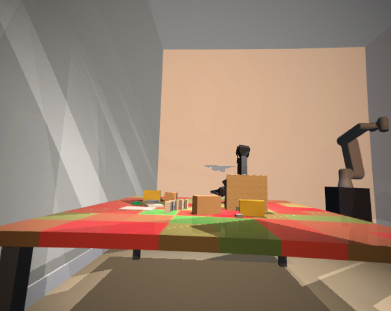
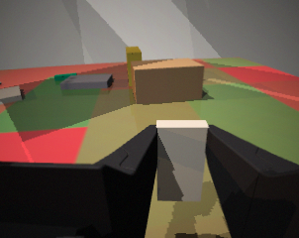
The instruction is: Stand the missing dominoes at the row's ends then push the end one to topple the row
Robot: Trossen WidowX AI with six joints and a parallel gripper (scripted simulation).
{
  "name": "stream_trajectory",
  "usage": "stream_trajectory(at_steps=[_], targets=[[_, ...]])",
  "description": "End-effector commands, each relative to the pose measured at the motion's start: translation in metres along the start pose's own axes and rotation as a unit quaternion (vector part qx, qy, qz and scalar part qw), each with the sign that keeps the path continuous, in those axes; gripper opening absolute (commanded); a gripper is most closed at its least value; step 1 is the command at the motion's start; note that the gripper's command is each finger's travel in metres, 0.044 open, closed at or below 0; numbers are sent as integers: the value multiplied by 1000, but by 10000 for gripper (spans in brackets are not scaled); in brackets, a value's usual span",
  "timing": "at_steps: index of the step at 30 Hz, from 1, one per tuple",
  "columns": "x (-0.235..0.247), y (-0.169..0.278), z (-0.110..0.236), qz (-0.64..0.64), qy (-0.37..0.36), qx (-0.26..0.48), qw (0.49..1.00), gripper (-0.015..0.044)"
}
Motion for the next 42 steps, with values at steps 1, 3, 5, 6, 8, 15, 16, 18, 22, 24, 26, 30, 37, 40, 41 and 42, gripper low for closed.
stream_trajectory(at_steps=[1, 3, 5, 6, 8, 15, 16, 18, 22, 24, 26, 30, 37, 40, 41, 42], targets=[[-2, 5, -1, 7, -3, 0, 1000, 107], [-1, 8, -1, 7, -4, 1, 1000, 107], [-1, 11, -1, 8, -5, 2, 1000, 107], [-1, 13, -1, 8, -5, 2, 1000, 107], [0, 16, -1, 8, -6, 3, 1000, 107], [2, 27, -1, 10, -9, 7, 1000, 107], [3, 28, -1, 10, -9, 7, 1000, 107], [3, 28, -1, 10, -9, 7, 1000, 107], [3, 28, -1, 10, -9, 7, 1000, 107], [3, 28, -1, 10, -9, 7, 1000, 107], [3, 28, -1, 10, -9, 7, 1000, 107], [3, 28, -1, 10, -9, 7, 1000, 186], [3, 28, -1, 10, -9, 7, 1000, 370], [3, 28, -1, 10, -9, 7, 1000, 440], [3, 28, -1, 10, -9, 7, 1000, 440], [3, 28, -1, 10, -9, 7, 1000, 440]])
Point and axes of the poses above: the point midway between the two fingers, 35 mm back from their tips, its own z axis back along the fingers, its own x axis across the jaws, y = z × x, the point moved 7 cm from there along z, back along the fingers, and after that the axes turned 2 degrees about z, right-handed, at the moved point
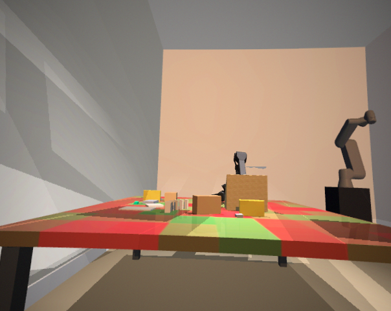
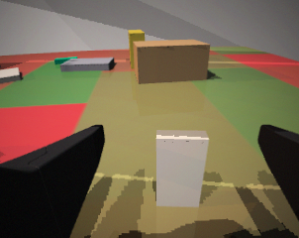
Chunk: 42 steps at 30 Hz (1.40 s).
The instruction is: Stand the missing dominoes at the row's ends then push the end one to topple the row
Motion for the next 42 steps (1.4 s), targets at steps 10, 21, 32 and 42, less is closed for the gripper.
stream_trajectory(at_steps=[10, 21, 32, 42], targets=[[-6, -33, 1, 2, 0, -1, 1000, 440], [-15, -49, -11, -61, 12, 15, 998, 440], [-33, -63, -82, -283, 6, 118, 952, 440], [0, -87, -134, -350, -72, 343, 869, 440]])
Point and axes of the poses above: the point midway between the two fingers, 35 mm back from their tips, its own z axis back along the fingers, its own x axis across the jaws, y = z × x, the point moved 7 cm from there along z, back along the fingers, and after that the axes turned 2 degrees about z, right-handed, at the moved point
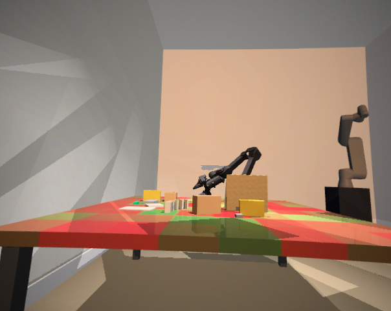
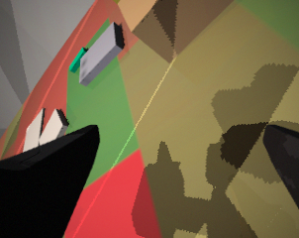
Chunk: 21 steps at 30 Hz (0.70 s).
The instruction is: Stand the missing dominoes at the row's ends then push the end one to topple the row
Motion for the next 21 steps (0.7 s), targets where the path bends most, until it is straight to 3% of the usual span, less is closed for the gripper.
stream_trajectory(at_steps=[1, 5, 12, 15, 21], targets=[[28, -8, -10, 2, 4, 123, 992, 440], [45, -8, -6, 28, 21, 210, 977, 440], [56, -21, 44, 149, 181, 403, 885, 440], [55, -34, 63, 215, 236, 428, 845, 440], [55, -36, 65, 224, 243, 430, 840, 440]])
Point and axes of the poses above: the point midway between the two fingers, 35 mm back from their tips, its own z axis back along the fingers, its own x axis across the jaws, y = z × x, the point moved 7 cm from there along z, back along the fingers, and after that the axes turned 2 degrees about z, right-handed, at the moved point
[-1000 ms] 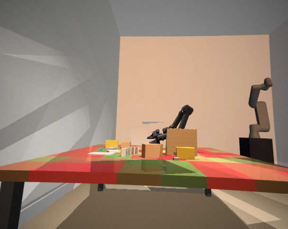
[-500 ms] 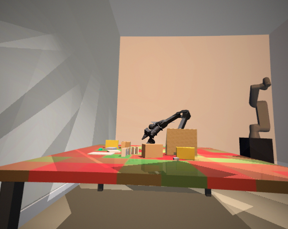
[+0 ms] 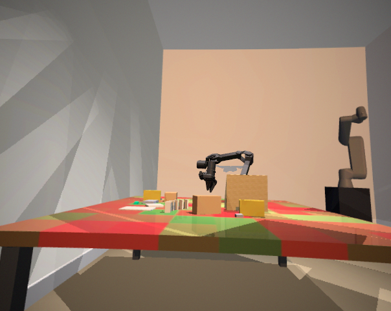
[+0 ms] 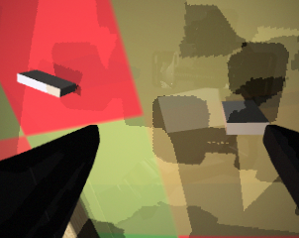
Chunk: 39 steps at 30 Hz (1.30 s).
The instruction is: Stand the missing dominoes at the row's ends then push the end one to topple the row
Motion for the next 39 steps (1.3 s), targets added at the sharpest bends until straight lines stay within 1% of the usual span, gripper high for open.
stream_trajectory(at_steps=[1, 9, 17, 19, 34, 39], targets=[[-13, 3, 30, 50, 96, 27, 994, 440], [-13, 3, 26, 50, 95, 27, 994, 440], [-24, 4, -24, 49, 96, 26, 994, 440], [-26, 6, -32, 49, 98, 25, 994, 440], [-29, 7, -47, 49, 99, 25, 994, 440], [-29, 7, -47, 49, 99, 25, 994, 309]])
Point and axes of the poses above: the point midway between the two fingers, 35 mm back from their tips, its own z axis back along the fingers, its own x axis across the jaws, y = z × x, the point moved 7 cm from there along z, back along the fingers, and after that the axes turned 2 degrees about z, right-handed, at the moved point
